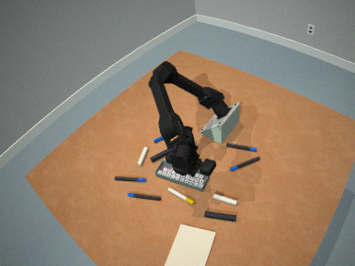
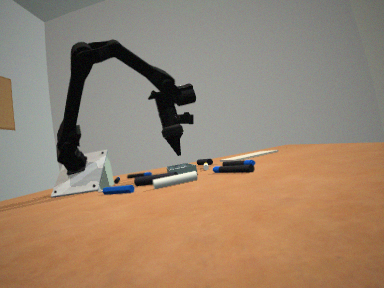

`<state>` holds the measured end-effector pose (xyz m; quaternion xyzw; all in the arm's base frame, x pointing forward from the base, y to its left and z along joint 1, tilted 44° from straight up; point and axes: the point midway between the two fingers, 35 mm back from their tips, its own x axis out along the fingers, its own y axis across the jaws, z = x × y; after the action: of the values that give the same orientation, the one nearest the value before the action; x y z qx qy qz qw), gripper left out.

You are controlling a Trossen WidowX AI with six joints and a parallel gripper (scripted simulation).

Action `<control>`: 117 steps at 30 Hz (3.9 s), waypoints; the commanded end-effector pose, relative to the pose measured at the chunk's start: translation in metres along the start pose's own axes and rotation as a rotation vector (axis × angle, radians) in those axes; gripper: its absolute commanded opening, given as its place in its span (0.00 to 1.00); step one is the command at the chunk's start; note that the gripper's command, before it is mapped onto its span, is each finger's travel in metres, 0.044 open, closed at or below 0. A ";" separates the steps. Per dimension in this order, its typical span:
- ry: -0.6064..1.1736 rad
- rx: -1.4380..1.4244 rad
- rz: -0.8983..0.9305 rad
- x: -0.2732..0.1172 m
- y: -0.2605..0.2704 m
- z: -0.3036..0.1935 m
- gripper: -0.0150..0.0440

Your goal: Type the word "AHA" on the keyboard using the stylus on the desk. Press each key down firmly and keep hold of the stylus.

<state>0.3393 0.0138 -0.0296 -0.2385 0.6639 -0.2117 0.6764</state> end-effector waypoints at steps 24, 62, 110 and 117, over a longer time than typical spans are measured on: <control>0.095 -0.089 -0.113 0.009 -0.060 -0.005 0.25; 0.096 -0.090 -0.115 0.002 -0.103 -0.034 0.25; 0.089 -0.096 -0.112 -0.051 -0.013 -0.033 0.25; 0.089 -0.096 -0.112 -0.051 -0.013 -0.033 0.25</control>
<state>0.3057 0.0328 0.0184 -0.2976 0.6883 -0.2276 0.6212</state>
